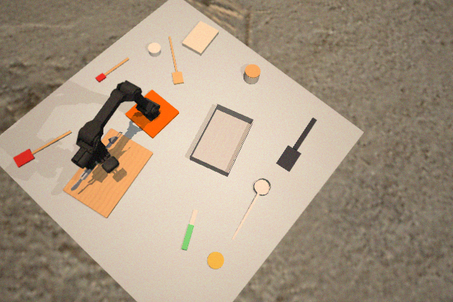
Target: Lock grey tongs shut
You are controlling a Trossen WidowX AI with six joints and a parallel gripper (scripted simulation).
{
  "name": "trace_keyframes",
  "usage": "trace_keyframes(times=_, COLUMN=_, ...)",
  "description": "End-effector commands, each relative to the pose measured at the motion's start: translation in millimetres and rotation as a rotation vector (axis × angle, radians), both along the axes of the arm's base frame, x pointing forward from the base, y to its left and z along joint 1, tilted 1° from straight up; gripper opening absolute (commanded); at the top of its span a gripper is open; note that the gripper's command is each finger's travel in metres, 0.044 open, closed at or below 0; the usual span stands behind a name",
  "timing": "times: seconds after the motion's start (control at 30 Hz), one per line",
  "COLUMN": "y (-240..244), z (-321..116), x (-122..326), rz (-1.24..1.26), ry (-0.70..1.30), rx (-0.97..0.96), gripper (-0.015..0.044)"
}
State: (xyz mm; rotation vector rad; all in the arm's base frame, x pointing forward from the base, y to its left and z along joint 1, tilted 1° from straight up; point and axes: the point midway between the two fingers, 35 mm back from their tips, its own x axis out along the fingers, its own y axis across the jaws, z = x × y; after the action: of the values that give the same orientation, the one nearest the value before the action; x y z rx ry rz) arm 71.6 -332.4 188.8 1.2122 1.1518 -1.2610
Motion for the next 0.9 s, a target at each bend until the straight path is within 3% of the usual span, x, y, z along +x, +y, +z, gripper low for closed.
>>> trace_keyframes(times=0.0, y=-0.8, z=1.3, x=-0.8, rz=0.006, ry=-0.005, rx=-0.01, gripper=-0.015)
trace_keyframes(times=0.87, y=-12.2, z=-7.5, x=6.9, rz=0.072, ry=0.051, rx=-0.413, gripper=-0.015)
